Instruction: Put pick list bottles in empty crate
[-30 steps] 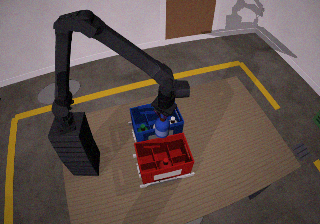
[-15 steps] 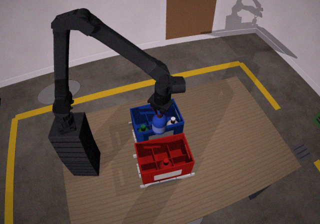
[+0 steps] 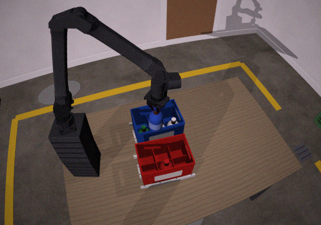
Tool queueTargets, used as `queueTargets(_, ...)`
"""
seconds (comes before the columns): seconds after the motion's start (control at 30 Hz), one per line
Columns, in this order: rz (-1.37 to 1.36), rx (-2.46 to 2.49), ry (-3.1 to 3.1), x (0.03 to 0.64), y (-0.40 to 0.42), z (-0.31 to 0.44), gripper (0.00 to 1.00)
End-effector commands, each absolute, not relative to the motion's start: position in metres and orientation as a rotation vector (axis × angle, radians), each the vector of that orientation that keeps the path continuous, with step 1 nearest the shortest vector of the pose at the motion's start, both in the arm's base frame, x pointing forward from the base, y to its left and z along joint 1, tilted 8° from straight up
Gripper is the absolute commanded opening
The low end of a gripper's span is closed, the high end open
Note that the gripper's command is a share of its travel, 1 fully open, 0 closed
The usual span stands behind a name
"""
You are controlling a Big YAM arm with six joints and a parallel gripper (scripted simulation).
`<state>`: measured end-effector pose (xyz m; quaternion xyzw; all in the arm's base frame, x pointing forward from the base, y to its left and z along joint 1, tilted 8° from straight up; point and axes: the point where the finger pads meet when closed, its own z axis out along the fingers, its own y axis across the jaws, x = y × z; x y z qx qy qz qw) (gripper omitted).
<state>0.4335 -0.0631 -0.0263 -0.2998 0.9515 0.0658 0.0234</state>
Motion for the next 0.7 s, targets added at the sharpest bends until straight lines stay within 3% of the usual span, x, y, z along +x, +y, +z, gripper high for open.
queueTargets(0.0,0.119,-0.872,2.875,0.457,-0.068,0.008,0.0)
queueTargets(0.67,0.135,-0.888,2.88,0.445,-0.027,0.011,0.0)
